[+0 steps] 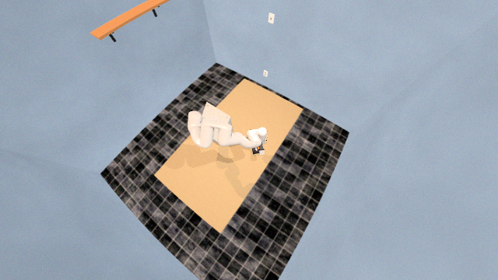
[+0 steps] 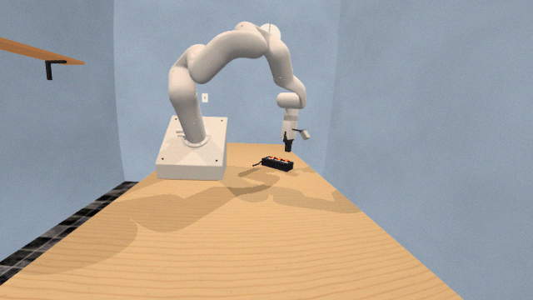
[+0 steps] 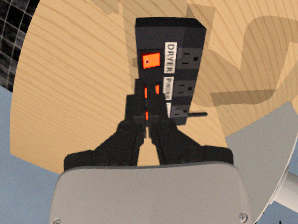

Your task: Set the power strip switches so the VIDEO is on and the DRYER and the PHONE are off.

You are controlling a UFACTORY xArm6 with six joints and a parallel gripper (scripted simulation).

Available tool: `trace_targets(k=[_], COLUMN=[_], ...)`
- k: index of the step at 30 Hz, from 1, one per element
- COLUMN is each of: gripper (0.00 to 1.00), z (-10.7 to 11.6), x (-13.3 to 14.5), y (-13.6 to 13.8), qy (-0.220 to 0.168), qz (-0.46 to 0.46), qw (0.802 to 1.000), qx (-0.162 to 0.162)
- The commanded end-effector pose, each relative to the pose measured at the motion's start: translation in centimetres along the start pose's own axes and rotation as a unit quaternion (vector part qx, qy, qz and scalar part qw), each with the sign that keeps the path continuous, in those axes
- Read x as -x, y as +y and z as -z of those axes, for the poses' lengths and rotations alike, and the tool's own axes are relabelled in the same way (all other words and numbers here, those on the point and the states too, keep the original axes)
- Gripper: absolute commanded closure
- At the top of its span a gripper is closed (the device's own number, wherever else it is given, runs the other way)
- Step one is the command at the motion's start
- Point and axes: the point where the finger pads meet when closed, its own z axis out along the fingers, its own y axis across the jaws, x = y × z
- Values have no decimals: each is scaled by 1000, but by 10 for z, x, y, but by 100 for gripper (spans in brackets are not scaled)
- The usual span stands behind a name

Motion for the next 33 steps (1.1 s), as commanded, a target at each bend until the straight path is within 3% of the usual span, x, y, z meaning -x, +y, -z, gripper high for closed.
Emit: trace_targets(k=[1,33], gripper=[100,100], z=[1,-29], x=[-1,-1], y=[-1,-1], qy=[1,1], qz=[0,0], qw=[1000,1000], qx=[-2,-2])
